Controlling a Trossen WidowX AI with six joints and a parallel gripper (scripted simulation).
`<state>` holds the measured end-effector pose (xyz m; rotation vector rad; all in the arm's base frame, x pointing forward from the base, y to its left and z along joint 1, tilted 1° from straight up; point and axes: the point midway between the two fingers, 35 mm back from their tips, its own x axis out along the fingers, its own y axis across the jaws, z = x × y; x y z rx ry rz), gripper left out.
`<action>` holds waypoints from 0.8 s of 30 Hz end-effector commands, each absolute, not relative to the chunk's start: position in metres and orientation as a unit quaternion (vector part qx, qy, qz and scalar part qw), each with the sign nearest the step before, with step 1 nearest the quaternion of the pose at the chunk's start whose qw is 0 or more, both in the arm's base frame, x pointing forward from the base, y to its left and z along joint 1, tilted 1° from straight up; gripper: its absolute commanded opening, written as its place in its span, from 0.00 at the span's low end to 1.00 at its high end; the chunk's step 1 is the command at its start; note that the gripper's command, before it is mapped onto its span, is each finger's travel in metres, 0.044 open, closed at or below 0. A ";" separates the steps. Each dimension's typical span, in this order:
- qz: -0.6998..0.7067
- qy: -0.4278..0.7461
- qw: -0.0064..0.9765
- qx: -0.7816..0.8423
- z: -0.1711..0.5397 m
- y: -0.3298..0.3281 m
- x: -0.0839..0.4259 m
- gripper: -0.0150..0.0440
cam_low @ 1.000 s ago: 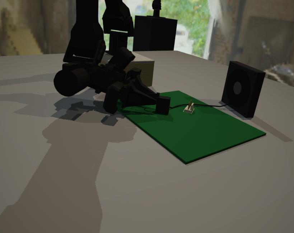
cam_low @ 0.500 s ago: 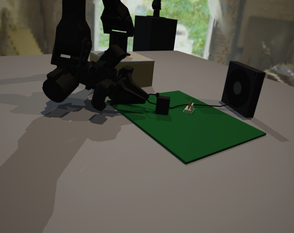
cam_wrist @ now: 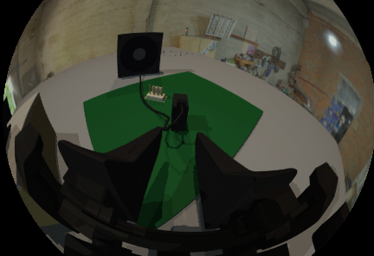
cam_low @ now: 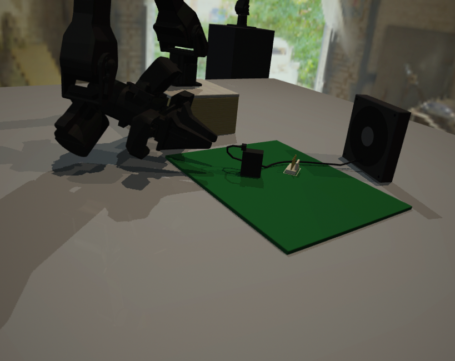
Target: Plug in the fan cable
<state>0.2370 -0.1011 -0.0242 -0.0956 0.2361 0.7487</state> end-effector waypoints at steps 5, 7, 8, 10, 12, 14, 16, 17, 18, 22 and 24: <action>0.370 0.110 0.921 -0.048 -0.011 -0.110 0.227 0.49; 0.371 0.107 0.921 -0.047 -0.007 -0.112 0.225 0.49; 0.372 0.105 0.921 -0.047 -0.005 -0.113 0.223 0.49; 0.373 0.102 0.921 -0.046 0.000 -0.115 0.221 0.49; 0.374 0.098 0.921 -0.045 0.004 -0.117 0.218 0.49; 0.376 0.094 0.921 -0.043 0.009 -0.119 0.216 0.49; 0.377 0.089 0.921 -0.042 0.014 -0.121 0.214 0.49; 0.377 0.086 0.921 -0.042 0.017 -0.122 0.213 0.49; 0.377 0.084 0.921 -0.041 0.019 -0.123 0.212 0.49; 0.393 0.095 0.914 -0.039 0.021 -0.120 0.211 0.62; 0.412 0.112 0.903 -0.037 0.022 -0.115 0.211 0.71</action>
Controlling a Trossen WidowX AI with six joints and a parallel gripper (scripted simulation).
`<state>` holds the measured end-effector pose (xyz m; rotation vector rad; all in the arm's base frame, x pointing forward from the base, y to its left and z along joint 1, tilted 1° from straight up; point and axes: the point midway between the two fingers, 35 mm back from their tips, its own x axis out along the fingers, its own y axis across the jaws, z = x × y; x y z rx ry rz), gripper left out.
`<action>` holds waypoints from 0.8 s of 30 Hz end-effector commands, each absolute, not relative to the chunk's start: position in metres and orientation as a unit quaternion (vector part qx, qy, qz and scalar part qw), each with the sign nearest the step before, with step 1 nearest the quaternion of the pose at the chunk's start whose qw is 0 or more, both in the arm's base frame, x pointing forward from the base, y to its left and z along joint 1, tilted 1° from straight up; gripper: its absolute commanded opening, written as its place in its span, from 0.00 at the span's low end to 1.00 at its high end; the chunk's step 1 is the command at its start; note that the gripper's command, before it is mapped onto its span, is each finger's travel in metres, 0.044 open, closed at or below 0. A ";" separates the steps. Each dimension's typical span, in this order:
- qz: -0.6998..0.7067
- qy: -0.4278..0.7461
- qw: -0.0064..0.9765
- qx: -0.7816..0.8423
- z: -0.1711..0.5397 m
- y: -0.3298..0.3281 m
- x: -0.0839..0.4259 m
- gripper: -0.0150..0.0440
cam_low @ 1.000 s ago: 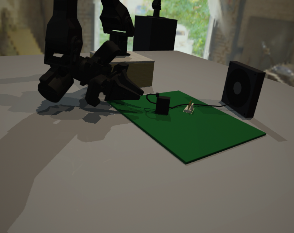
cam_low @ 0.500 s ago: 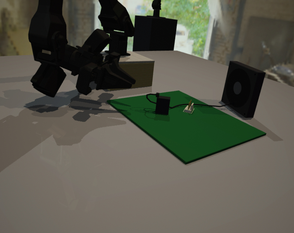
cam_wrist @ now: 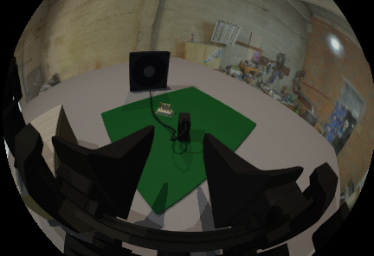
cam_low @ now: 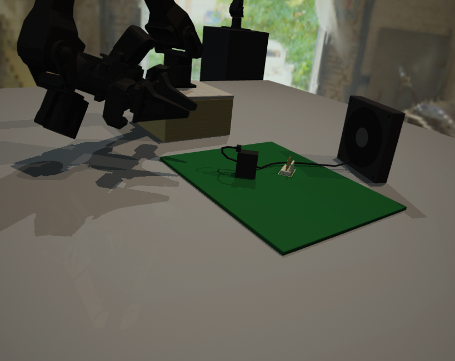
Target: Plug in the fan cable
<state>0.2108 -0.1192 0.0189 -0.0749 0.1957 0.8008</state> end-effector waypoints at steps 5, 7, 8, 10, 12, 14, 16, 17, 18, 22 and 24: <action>0.455 0.158 0.876 -0.036 0.023 -0.105 0.211 0.94; 0.470 0.178 0.864 -0.036 0.023 -0.101 0.211 1.00; 0.477 0.188 0.858 -0.037 0.023 -0.099 0.211 1.00; 0.489 0.209 0.846 -0.038 0.024 -0.096 0.210 1.00; 0.500 0.230 0.834 -0.041 0.024 -0.093 0.210 1.00; 0.509 0.251 0.822 -0.044 0.024 -0.091 0.209 1.00; 0.516 0.273 0.810 -0.048 0.024 -0.089 0.209 1.00; 0.519 0.285 0.804 -0.050 0.024 -0.088 0.209 1.00; 0.522 0.296 0.798 -0.052 0.025 -0.087 0.209 1.00; 0.528 0.340 0.775 -0.063 0.025 -0.084 0.208 1.00; 0.529 0.363 0.764 -0.070 0.026 -0.084 0.208 1.00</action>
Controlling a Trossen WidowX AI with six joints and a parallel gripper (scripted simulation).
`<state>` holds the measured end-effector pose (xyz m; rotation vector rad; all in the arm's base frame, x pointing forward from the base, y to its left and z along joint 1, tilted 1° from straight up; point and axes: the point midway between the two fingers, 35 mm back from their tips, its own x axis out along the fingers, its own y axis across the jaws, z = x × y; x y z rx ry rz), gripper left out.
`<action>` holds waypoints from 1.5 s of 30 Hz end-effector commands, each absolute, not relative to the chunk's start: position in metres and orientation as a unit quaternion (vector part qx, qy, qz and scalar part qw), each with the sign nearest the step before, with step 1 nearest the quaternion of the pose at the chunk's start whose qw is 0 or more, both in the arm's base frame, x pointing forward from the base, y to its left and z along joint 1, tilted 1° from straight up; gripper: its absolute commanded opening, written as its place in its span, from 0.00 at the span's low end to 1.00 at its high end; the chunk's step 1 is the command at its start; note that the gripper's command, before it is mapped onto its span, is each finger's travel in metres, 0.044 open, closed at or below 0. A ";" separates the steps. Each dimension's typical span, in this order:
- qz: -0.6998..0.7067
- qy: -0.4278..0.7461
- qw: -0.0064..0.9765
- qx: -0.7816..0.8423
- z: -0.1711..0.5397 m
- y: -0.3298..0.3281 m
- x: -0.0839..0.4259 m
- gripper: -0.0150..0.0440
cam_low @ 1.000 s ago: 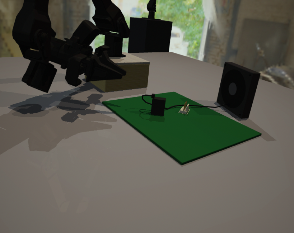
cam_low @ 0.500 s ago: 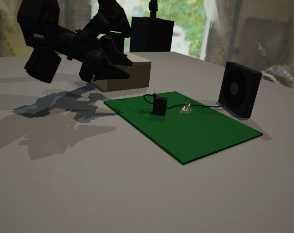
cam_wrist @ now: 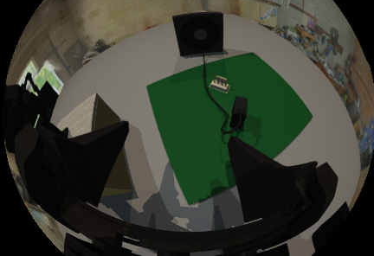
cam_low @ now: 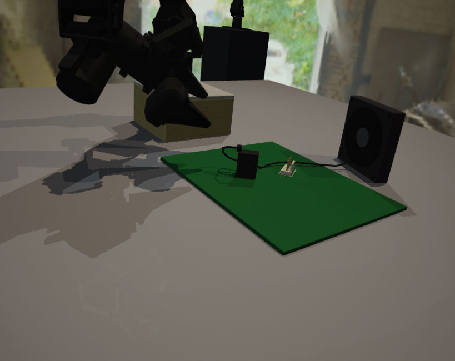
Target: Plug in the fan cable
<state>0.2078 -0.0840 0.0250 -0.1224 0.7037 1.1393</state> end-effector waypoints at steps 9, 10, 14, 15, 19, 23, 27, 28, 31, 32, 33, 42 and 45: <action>0.511 0.459 0.719 -0.106 0.030 -0.083 0.210 1.00; 0.507 0.469 0.715 -0.111 0.031 -0.083 0.210 1.00; 0.487 0.507 0.699 -0.130 0.034 -0.084 0.212 1.00; 0.481 0.517 0.695 -0.135 0.035 -0.085 0.213 1.00; 0.453 0.551 0.683 -0.156 0.040 -0.087 0.216 1.00; 0.421 0.581 0.674 -0.177 0.046 -0.089 0.220 1.00; 0.383 0.606 0.668 -0.198 0.053 -0.091 0.224 1.00; 0.373 0.612 0.668 -0.204 0.055 -0.092 0.225 1.00; 0.341 0.626 0.666 -0.219 0.061 -0.093 0.229 1.00; 0.330 0.630 0.666 -0.224 0.063 -0.094 0.230 1.00; 0.318 0.634 0.666 -0.229 0.066 -0.094 0.231 1.00; 0.281 0.644 0.668 -0.244 0.074 -0.094 0.236 1.00; 0.282 0.644 0.668 -0.245 0.075 -0.093 0.238 1.00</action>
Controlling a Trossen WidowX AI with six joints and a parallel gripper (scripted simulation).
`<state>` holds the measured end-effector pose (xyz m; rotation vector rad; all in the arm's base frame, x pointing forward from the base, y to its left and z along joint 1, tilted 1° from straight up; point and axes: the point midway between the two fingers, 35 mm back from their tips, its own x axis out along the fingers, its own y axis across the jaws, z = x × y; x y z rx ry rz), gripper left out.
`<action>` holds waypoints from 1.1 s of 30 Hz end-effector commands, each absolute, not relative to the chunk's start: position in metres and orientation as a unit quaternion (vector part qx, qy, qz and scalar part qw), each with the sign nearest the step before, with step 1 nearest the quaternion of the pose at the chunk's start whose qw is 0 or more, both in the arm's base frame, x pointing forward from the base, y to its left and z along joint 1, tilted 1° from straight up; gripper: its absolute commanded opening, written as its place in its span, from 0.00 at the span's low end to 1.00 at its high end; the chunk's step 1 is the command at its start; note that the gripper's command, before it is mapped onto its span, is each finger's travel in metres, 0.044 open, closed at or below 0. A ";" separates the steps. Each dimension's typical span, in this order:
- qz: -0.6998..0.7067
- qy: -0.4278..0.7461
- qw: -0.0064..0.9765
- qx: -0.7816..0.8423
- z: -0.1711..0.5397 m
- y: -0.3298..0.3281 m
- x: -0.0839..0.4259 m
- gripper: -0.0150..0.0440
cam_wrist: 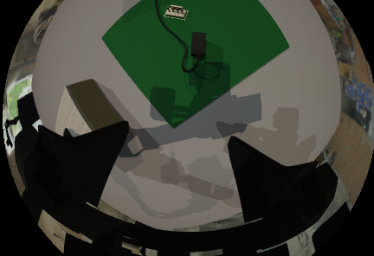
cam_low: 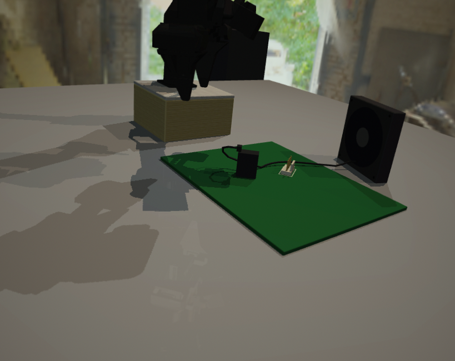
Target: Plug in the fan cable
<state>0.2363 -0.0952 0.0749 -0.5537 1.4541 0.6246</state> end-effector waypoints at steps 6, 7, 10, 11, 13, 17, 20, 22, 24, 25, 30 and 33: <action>0.292 0.633 0.658 -0.285 0.113 -0.047 0.295 1.00; 0.294 0.631 0.657 -0.291 0.119 -0.037 0.302 1.00; 0.295 0.629 0.656 -0.296 0.124 -0.029 0.307 1.00; 0.295 0.629 0.656 -0.296 0.124 -0.029 0.307 1.00; 0.295 0.629 0.656 -0.296 0.121 -0.029 0.308 1.00; 0.295 0.628 0.656 -0.296 0.085 -0.029 0.313 1.00; 0.295 0.629 0.656 -0.296 0.045 -0.028 0.313 1.00; 0.295 0.629 0.656 -0.296 0.026 -0.028 0.311 1.00; 0.295 0.629 0.656 -0.296 0.024 -0.028 0.311 1.00; 0.295 0.629 0.656 -0.296 0.024 -0.028 0.311 1.00; 0.295 0.629 0.656 -0.296 0.022 -0.028 0.311 1.00; 0.295 0.629 0.656 -0.296 0.018 -0.028 0.311 1.00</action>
